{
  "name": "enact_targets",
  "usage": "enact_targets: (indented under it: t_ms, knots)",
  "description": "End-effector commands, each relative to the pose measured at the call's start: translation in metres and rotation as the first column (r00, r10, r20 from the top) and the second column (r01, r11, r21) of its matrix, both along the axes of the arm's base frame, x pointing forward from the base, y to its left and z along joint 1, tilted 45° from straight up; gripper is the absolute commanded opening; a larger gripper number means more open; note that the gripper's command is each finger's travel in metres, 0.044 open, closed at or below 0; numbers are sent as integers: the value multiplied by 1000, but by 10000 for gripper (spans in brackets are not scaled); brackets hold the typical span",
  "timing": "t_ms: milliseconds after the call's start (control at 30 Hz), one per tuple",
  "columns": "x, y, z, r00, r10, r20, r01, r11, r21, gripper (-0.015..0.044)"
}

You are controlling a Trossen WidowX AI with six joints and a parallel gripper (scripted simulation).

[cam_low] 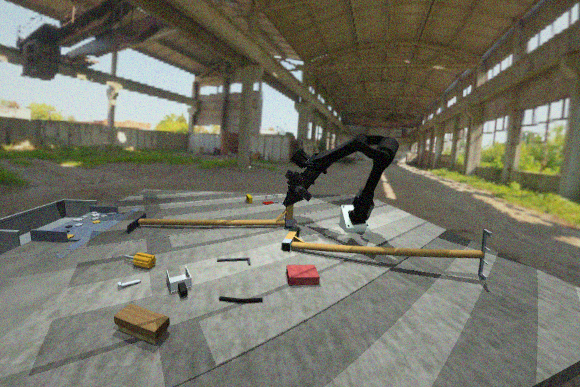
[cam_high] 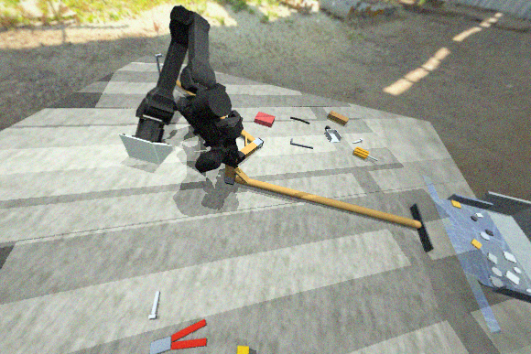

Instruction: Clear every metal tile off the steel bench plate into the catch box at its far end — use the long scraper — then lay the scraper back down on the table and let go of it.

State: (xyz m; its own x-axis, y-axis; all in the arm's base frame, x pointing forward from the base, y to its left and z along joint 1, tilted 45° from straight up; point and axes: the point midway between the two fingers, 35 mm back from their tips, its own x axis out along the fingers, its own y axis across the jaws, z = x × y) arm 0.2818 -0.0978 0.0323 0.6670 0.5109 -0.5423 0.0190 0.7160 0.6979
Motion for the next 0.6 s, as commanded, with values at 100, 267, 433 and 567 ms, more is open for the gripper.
enact_targets:
  t_ms: [100,267,433,567]
  knots:
    - [-1,-8,-6,1000,-5,2,5,1000,3,0]
    - [1,-8,-6,1000,-5,1,5,1000,3,0]
    - [3,-9,-6,1000,-5,1,5,1000,3,0]
    - [8,-11,-6,1000,-6,0,6,1000,2,0]
